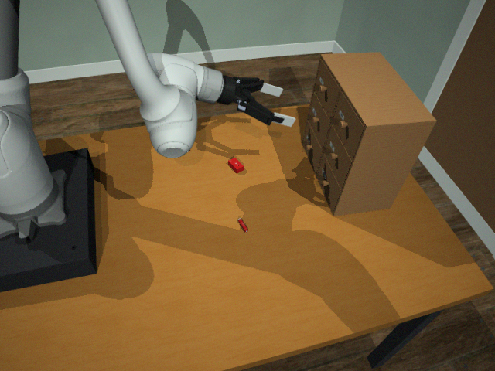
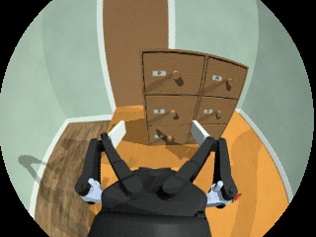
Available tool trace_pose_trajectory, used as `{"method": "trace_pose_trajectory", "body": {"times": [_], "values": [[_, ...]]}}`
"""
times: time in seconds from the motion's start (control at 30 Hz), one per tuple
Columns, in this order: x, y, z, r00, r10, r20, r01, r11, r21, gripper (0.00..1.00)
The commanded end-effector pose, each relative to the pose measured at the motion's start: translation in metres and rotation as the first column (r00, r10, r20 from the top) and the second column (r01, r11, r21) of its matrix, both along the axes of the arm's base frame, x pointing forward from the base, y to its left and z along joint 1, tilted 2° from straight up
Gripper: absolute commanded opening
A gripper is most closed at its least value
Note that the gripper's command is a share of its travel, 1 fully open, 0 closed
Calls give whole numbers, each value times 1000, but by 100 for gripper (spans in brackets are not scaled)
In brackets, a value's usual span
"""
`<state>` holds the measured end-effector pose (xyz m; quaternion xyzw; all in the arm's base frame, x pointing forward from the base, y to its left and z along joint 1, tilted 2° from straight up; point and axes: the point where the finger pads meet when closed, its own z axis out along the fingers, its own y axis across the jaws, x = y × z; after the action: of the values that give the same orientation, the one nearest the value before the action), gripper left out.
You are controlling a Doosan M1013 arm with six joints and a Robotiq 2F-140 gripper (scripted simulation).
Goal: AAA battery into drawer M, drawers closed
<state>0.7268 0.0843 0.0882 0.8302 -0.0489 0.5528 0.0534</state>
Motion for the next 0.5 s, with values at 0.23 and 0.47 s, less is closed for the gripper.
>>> {"method": "trace_pose_trajectory", "body": {"times": [0.23, 0.47], "values": [[11, -13, -13, 971, 36, 238, -34, 999, -10, 100], [14, -14, -16, 958, 38, 283, -34, 999, -17, 100]]}}
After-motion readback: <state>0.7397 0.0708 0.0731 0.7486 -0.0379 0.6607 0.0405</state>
